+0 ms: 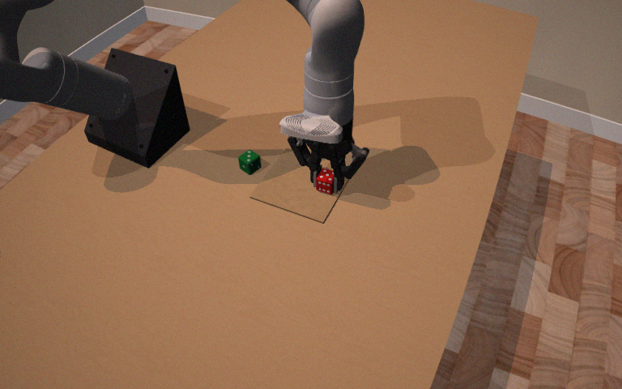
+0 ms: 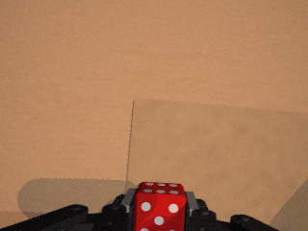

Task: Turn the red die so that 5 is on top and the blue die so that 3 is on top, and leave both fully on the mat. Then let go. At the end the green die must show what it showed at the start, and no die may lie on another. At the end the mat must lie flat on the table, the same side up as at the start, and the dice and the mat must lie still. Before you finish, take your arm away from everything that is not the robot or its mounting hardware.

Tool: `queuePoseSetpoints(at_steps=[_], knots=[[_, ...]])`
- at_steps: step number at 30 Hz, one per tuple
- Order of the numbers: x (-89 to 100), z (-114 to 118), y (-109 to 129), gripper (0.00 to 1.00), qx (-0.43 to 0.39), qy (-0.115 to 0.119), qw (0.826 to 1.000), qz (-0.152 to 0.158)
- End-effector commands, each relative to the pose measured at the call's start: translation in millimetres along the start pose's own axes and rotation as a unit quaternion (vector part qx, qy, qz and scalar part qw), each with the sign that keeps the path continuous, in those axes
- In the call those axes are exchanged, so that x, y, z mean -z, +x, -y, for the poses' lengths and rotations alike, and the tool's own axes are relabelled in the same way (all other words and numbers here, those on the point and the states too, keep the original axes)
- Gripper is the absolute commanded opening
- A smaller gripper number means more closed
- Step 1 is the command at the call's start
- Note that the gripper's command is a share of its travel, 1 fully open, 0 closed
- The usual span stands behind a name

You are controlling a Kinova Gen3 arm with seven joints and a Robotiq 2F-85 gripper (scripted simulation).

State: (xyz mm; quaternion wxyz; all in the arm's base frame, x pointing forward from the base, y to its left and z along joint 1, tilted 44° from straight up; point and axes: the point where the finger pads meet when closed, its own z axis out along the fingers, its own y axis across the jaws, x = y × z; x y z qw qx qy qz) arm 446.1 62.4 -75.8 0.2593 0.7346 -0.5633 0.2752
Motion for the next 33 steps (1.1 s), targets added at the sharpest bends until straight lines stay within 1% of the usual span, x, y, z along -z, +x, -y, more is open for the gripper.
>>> queuePoseSetpoints(at_steps=[1, 33], knots=[[0.9, 0.6, -0.3, 0.26, 0.000, 0.001, 1.000, 0.000], [-2.3, 0.6, -0.3, 0.26, 0.000, 0.001, 1.000, 0.000]])
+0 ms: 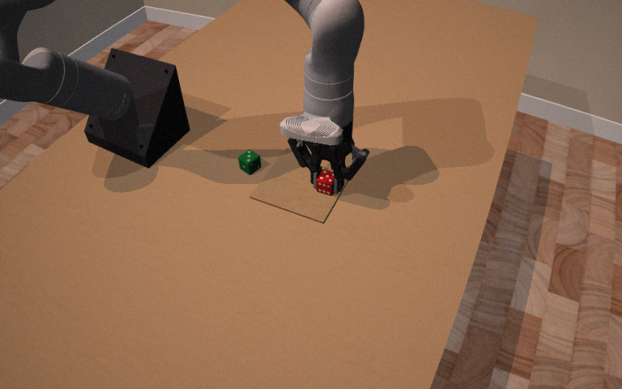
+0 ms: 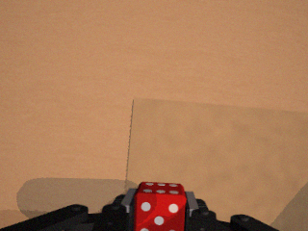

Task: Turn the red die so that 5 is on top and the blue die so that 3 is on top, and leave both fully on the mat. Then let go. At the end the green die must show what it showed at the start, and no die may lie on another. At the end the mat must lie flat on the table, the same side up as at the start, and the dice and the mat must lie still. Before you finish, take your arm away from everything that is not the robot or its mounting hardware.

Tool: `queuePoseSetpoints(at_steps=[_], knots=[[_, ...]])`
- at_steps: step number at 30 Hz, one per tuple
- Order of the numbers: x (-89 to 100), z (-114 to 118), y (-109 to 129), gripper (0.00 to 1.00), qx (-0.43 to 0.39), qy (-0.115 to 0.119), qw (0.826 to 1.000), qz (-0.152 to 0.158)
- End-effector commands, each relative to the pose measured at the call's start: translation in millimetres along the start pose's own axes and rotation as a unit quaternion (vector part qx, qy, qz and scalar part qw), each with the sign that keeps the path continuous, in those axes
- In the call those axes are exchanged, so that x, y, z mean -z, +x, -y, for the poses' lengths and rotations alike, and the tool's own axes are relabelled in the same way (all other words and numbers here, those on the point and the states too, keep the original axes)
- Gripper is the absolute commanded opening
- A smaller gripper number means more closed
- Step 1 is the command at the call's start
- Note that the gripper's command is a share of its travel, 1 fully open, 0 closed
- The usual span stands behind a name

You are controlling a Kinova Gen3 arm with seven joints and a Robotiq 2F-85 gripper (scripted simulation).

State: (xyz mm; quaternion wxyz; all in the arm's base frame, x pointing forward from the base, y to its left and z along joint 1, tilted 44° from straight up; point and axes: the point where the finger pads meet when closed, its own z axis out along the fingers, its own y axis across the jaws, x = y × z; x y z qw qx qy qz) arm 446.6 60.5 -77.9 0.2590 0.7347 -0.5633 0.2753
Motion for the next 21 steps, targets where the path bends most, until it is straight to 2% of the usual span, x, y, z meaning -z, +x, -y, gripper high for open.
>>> queuePoseSetpoints(at_steps=[1, 21], knots=[[0.6, 0.4, -0.3, 0.26, 0.000, 0.001, 1.000, 0.000], [0.4, 0.4, -0.3, 0.26, 0.000, 0.001, 1.000, 0.000]])
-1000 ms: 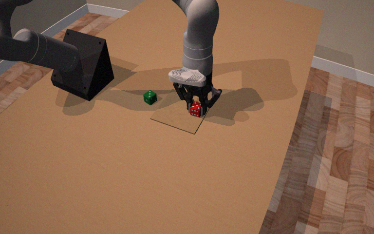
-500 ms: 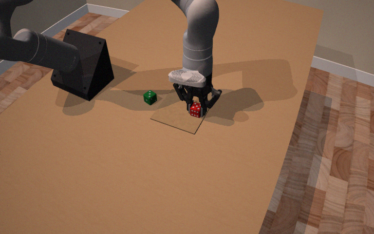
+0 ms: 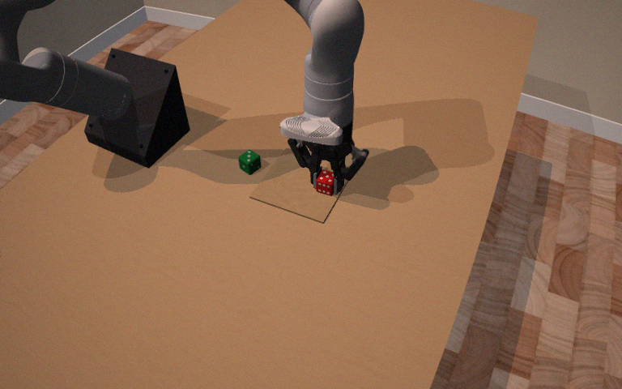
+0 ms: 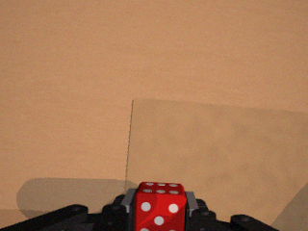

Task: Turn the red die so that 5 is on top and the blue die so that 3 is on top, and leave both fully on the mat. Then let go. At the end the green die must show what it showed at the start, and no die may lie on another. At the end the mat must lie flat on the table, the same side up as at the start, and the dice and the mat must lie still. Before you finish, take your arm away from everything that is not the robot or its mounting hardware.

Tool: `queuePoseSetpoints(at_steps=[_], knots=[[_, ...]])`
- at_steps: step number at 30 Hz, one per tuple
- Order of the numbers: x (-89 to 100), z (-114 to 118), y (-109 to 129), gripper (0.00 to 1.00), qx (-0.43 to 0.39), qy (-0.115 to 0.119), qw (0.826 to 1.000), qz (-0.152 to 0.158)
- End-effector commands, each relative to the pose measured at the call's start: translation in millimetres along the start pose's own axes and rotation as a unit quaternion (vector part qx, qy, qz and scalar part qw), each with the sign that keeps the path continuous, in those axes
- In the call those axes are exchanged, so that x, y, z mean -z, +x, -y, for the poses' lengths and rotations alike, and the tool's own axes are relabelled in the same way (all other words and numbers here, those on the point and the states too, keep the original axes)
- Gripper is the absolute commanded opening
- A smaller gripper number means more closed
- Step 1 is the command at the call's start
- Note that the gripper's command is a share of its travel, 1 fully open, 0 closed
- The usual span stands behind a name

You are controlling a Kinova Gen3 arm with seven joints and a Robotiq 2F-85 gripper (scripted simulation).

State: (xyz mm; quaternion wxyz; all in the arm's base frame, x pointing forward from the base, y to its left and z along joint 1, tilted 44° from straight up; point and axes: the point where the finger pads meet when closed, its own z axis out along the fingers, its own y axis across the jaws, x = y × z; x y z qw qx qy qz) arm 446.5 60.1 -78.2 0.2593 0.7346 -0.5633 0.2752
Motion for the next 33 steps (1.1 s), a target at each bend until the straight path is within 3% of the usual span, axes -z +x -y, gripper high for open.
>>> queuePoseSetpoints(at_steps=[1, 18, 33], knots=[[0.9, 0.6, -0.3, 0.26, 0.000, 0.001, 1.000, 0.000], [0.9, 0.6, -0.3, 0.26, 0.000, 0.001, 1.000, 0.000], [0.9, 0.6, -0.3, 0.46, 0.000, 0.001, 1.000, 0.000]])
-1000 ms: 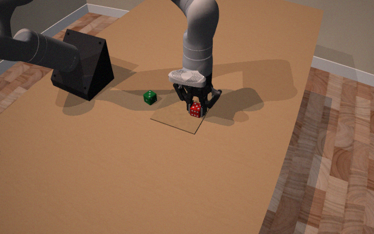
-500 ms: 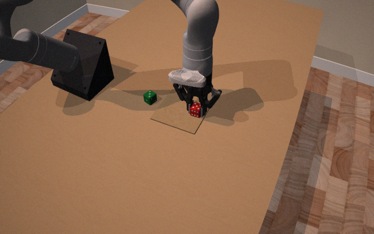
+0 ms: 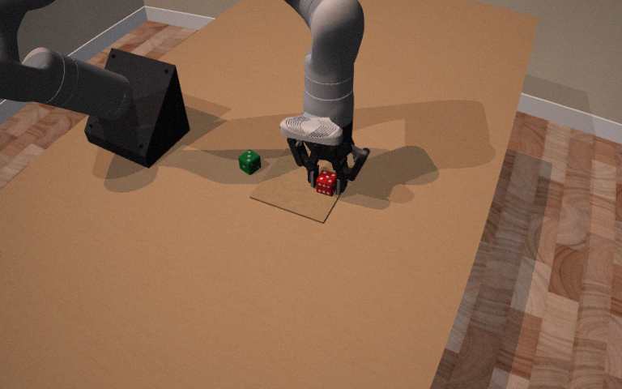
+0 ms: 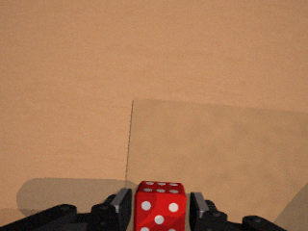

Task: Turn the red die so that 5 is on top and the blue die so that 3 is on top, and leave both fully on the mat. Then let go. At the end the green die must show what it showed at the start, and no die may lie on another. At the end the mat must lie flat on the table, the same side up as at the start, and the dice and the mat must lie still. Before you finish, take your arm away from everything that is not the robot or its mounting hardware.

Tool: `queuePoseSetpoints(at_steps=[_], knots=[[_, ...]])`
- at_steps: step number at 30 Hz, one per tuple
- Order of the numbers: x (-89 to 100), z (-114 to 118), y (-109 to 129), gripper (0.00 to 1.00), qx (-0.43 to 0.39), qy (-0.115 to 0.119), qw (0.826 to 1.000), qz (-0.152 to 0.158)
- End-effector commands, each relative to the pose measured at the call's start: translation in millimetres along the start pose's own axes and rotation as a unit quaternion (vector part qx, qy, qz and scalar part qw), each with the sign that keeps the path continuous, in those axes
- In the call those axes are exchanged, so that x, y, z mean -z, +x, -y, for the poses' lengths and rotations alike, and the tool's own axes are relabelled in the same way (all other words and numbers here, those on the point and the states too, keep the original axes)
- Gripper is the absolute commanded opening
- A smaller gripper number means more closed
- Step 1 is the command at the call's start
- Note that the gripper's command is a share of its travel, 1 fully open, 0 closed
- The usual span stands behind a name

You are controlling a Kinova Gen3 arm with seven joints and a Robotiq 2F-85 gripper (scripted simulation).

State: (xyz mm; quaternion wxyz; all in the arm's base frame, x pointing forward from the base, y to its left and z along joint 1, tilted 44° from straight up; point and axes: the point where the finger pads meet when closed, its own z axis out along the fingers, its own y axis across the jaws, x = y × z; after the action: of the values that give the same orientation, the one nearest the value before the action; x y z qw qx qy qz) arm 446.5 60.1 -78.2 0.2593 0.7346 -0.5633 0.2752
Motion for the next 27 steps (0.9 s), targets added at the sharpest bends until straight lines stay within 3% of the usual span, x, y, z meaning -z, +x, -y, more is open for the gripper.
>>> queuePoseSetpoints(at_steps=[1, 16, 27], knots=[[0.9, 1, 0, 0.46, 0.000, 0.001, 1.000, 0.000], [6.5, 1, 0, 0.46, 0.000, 0.001, 1.000, 0.000], [58.2, 0, 0, 0.46, 0.000, 0.001, 1.000, 0.000]])
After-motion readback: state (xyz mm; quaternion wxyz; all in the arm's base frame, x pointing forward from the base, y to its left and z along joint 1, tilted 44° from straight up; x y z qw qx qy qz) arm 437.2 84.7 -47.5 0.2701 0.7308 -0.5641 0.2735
